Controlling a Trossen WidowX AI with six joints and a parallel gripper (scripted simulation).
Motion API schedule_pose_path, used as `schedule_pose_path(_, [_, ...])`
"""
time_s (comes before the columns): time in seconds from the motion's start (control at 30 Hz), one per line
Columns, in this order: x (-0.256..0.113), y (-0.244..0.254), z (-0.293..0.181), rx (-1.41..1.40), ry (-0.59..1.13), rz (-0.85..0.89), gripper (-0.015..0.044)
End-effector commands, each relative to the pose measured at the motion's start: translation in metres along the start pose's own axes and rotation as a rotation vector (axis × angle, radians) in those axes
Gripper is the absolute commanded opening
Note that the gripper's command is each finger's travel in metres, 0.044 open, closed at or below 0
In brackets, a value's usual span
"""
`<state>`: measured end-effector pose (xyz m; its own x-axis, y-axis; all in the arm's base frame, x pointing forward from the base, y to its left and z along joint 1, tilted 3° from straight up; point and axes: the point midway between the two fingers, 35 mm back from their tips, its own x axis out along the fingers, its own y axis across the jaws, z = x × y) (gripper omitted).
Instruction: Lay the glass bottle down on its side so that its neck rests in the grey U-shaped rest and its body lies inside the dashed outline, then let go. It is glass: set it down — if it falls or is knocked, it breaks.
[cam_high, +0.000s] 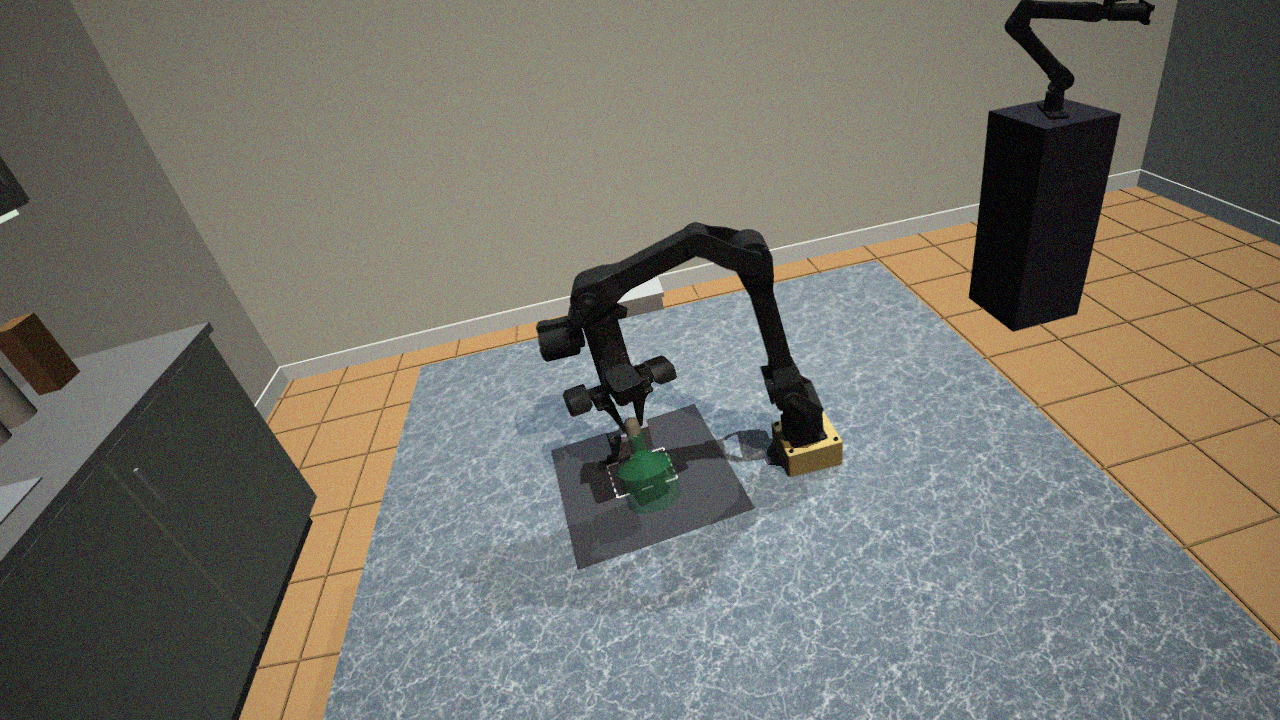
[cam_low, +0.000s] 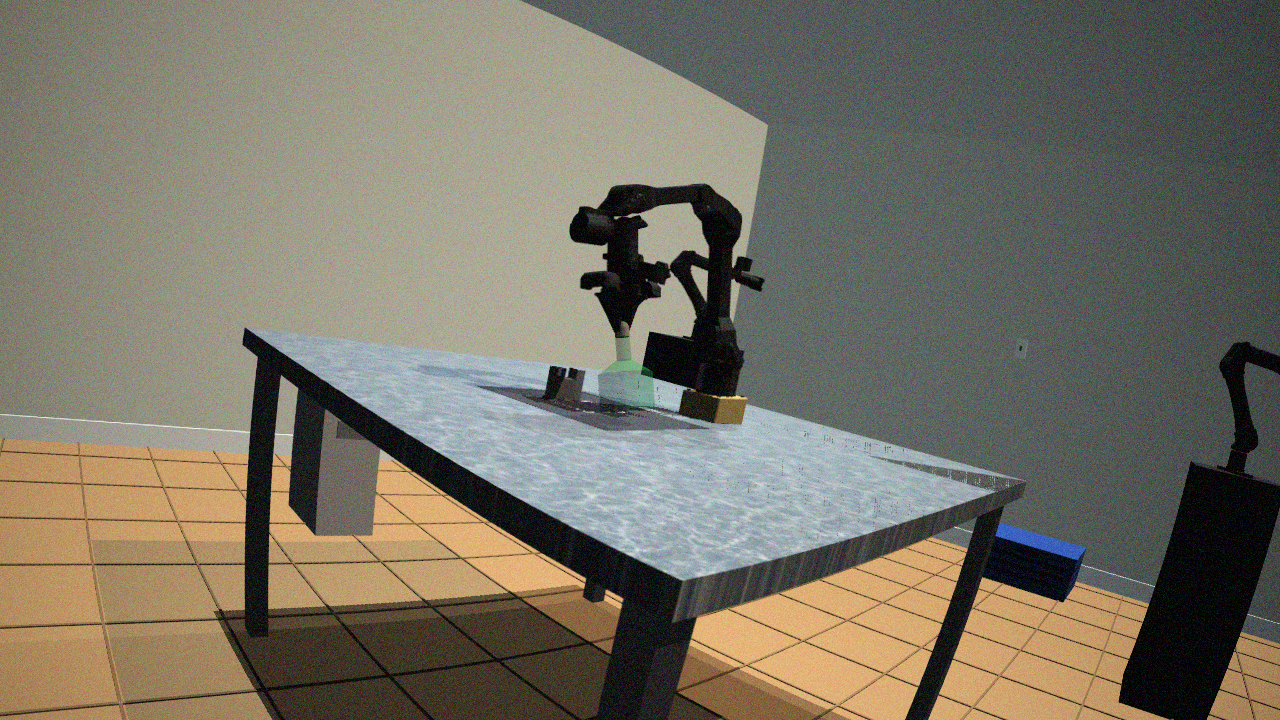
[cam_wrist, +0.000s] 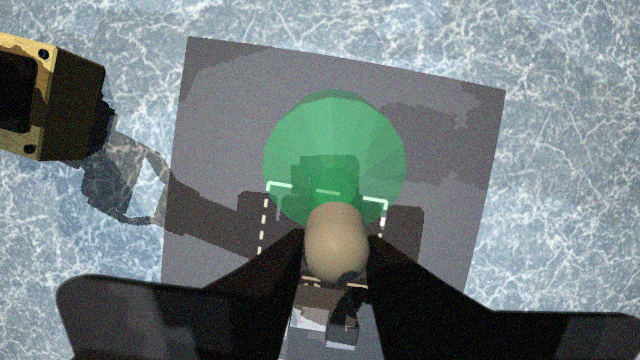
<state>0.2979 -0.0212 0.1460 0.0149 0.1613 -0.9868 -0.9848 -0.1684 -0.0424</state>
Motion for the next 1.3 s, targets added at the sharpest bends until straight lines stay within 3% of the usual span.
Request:
schedule_pose_path(0.0, [-0.002,0.000,-0.010,0.003,0.010,0.000,0.0107])
schedule_pose_path(1.27, [-0.003,0.001,-0.032,-0.024,-0.068,-0.004,0.0107])
